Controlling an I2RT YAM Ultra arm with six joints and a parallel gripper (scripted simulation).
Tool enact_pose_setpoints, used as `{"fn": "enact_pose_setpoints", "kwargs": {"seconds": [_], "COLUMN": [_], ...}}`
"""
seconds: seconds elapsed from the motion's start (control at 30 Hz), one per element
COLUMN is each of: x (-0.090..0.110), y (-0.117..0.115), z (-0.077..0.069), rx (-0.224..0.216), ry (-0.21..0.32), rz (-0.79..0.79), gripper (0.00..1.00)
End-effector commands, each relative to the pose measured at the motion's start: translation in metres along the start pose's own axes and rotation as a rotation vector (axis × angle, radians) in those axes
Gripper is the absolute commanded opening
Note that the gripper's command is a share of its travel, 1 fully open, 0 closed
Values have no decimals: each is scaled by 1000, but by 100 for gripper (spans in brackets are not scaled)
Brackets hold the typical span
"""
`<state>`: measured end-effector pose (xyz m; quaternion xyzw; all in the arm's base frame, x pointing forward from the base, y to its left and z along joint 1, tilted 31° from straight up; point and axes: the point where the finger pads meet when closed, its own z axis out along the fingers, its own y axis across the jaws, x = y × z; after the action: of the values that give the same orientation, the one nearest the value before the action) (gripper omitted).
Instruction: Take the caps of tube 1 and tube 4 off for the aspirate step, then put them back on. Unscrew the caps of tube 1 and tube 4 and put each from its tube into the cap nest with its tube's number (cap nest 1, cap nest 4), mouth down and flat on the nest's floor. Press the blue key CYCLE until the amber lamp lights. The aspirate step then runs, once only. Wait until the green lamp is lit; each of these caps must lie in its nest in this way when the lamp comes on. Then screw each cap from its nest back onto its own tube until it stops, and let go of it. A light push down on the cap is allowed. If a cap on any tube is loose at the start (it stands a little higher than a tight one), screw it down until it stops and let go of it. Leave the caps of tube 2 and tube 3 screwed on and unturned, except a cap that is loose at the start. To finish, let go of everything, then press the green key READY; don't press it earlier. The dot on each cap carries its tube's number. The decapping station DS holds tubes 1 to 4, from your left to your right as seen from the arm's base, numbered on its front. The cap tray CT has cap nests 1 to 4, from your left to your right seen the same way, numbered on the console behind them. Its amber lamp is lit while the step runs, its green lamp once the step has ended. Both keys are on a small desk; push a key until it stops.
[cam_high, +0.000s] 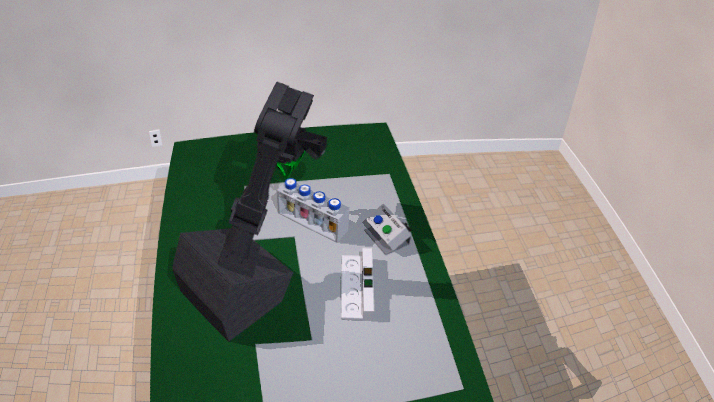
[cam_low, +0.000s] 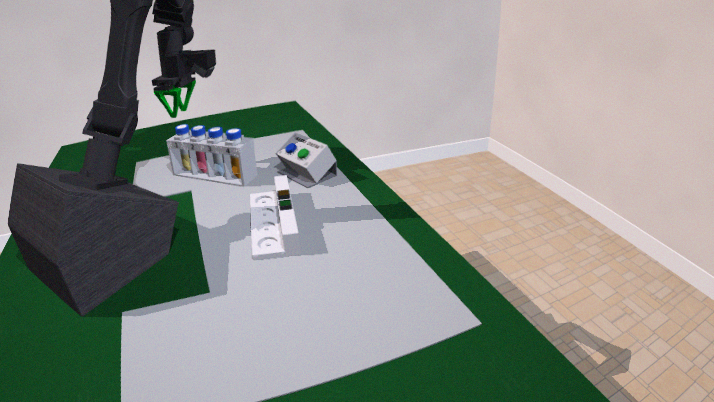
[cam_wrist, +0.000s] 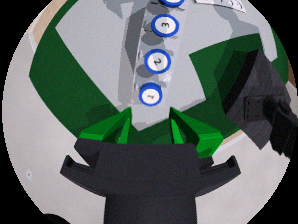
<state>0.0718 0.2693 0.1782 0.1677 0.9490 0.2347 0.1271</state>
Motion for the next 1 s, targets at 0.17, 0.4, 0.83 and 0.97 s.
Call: {"fn": "enact_pose_setpoints", "kwargs": {"seconds": [0.17,0.4,0.83,0.97], "x": [-3,-3,-3,-3], "y": [2,2,2,2], "z": [9,30,33,35], "rx": [-10,-10,-10,-10], "ry": [-13,-13,-13,-13], "rz": [29,29,29,29], "gripper": [49,49,49,49]}}
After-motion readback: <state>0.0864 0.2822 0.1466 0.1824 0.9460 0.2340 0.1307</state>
